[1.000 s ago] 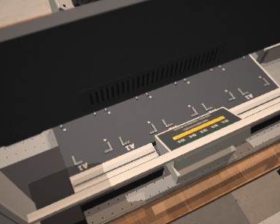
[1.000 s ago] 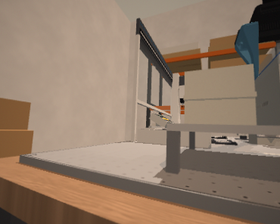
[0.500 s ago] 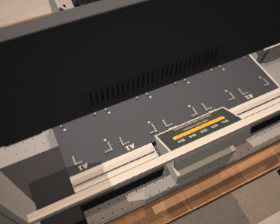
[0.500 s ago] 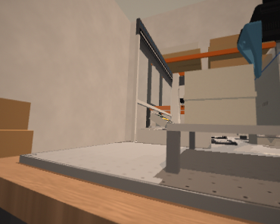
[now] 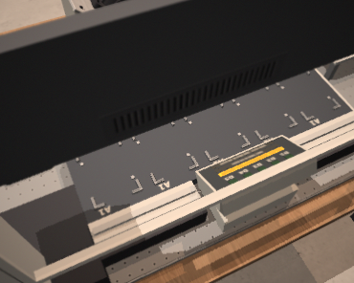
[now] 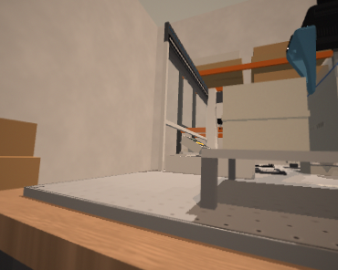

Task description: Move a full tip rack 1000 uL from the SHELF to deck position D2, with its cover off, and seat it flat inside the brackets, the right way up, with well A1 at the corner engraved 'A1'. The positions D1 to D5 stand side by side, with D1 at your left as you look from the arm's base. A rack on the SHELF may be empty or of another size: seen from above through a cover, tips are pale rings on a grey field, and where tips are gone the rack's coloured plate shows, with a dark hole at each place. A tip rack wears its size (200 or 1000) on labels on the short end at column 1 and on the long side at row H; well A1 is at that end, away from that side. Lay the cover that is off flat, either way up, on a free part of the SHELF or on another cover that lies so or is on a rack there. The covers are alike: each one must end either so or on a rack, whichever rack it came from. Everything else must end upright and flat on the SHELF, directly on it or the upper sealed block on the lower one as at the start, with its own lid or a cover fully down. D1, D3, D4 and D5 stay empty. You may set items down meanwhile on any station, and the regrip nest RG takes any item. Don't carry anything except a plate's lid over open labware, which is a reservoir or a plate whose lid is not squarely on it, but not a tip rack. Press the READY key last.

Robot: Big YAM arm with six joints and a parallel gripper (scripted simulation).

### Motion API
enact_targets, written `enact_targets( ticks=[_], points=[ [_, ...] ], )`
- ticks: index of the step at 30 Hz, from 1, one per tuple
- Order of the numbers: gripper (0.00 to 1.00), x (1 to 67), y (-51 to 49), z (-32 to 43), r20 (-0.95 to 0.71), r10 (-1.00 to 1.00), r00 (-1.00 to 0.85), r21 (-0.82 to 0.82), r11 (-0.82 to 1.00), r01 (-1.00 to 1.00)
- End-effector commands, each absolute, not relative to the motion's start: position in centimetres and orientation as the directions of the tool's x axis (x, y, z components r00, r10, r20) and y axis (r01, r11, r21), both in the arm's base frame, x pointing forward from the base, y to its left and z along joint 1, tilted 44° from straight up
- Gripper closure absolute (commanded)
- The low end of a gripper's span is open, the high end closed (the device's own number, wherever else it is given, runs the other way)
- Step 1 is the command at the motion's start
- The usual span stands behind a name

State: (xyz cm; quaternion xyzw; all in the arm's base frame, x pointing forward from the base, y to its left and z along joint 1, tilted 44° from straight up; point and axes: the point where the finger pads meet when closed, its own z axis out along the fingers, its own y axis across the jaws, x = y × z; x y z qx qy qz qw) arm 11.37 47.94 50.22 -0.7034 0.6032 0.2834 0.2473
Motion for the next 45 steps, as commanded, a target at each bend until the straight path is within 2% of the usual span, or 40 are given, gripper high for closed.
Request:
enact_targets(
  ticks=[1, 45],
  points=[
    [1.0, 11.3, 47.4, 52.7, -0.73, -0.673, 0.122, -0.031, -0.146, -0.989],
    [1.0, 12.0, 43.6, 56.8, -0.737, -0.663, 0.129, -0.046, -0.141, -0.989]
  ],
)
